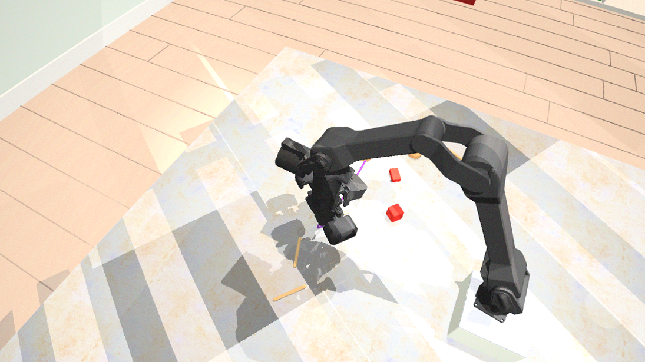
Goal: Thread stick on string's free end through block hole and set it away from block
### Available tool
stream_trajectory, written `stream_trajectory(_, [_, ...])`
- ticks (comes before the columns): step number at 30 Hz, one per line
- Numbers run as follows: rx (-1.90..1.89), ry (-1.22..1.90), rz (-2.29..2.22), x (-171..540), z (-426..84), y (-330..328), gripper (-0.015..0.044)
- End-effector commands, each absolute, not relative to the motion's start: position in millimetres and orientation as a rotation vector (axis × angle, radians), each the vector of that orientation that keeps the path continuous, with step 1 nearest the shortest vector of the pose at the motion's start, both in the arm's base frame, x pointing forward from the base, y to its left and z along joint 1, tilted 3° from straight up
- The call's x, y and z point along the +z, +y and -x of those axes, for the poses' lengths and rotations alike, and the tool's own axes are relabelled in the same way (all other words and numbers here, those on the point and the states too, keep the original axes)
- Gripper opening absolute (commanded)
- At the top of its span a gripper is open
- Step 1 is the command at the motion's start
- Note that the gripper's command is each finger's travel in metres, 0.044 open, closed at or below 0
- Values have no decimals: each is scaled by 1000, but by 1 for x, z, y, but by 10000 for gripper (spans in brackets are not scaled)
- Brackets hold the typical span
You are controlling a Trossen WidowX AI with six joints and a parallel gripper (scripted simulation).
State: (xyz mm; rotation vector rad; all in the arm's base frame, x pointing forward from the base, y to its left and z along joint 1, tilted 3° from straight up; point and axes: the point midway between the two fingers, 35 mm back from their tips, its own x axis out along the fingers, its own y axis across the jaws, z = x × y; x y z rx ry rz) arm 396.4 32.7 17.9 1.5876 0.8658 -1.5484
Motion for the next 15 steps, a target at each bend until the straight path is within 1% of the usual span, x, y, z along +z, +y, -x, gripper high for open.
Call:
stream_trajectory(1, [-1550,868,-1592,16,-391,33,0])
stream_trajectory(15, [-1552,868,-1590,3,-379,33,0])
